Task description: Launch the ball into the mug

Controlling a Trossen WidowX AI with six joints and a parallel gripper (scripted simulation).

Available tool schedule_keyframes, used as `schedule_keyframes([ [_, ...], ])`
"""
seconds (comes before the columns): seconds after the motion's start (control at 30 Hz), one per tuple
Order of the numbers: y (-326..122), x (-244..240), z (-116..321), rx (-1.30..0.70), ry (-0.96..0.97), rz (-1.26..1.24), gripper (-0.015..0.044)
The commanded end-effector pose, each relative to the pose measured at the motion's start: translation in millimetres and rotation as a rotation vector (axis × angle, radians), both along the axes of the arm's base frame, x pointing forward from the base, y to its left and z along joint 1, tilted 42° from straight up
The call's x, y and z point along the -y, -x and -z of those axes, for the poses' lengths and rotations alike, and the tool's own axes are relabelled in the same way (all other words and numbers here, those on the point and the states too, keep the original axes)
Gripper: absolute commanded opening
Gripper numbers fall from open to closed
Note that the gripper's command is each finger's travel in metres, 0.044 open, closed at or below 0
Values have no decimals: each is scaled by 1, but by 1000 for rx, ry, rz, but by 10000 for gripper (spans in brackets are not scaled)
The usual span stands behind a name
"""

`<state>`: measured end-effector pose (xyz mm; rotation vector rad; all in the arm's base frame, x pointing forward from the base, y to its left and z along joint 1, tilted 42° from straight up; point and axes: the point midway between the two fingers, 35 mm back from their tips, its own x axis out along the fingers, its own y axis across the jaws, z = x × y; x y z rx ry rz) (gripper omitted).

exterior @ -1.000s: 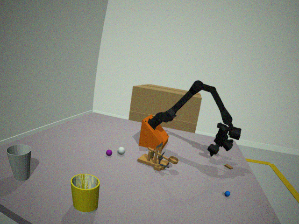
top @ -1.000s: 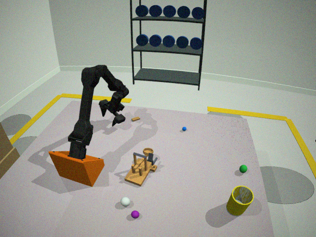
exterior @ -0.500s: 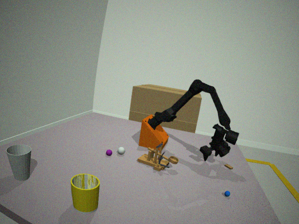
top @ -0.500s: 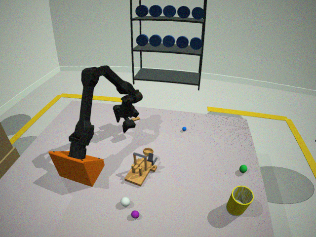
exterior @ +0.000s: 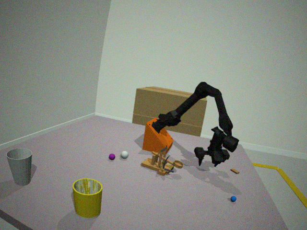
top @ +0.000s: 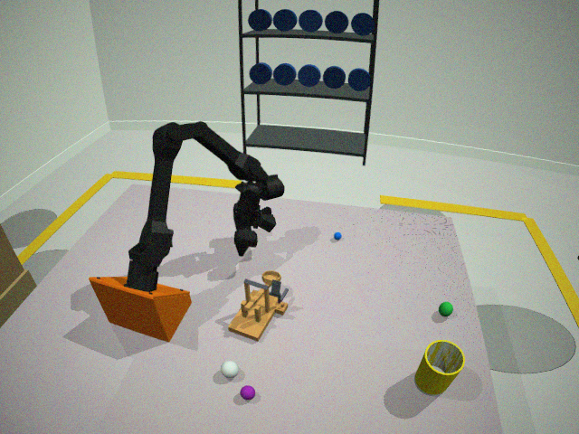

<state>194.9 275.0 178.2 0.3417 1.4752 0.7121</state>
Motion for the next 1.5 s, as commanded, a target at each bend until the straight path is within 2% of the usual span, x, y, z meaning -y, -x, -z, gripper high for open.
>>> schedule_keyframes([
  [0.0, -13, 18, 10, -73, 23, 104, 440],
  [0.7, -64, 117, 46, -409, 66, 646, 440],
  [1.47, -78, 224, 78, -820, 10, 1257, 440],
])
